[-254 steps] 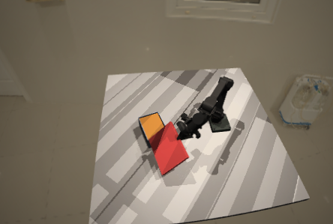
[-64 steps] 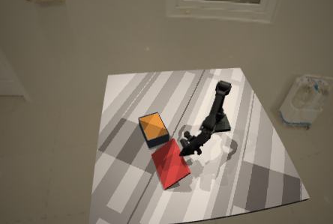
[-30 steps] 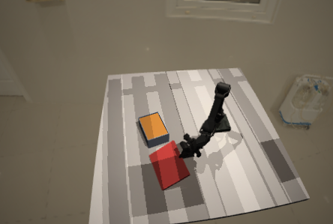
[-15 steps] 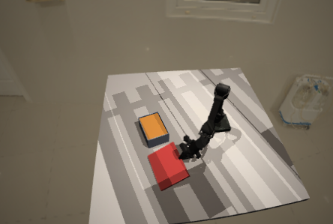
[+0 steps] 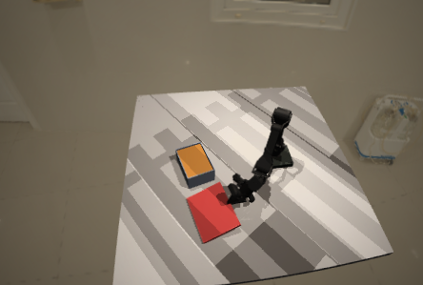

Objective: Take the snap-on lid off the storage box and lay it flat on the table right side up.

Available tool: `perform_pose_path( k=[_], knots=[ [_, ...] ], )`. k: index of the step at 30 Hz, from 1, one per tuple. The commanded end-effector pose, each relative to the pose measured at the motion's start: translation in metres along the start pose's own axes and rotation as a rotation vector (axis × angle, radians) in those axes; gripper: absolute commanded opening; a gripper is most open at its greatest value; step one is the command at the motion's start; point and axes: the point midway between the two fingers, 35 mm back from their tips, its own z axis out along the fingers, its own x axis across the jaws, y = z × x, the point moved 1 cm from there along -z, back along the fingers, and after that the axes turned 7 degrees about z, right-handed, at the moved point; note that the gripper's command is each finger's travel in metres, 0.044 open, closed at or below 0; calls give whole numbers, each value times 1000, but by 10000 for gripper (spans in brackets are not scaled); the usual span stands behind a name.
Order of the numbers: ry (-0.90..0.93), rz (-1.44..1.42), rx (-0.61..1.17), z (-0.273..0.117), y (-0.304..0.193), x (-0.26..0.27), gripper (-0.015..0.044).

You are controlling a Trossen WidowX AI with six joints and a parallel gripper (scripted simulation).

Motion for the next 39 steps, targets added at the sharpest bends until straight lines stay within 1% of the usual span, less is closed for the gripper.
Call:
perform_pose_path(
  k=[1,7,8,9,15,16,39],
  knots=[
    [-17,-9,-4,-1,-1,3,105],
    [-17,-9,-4,-1,-1,3,263],
    [-17,-9,-4,-1,-1,3,275],
    [-17,-9,-4,-1,-1,3,275],
    [-19,-9,-4,-9,1,-7,433],
    [-19,-9,-4,-11,1,-8,440],
    [-23,-9,-5,-46,5,-37,440]
  ],
)
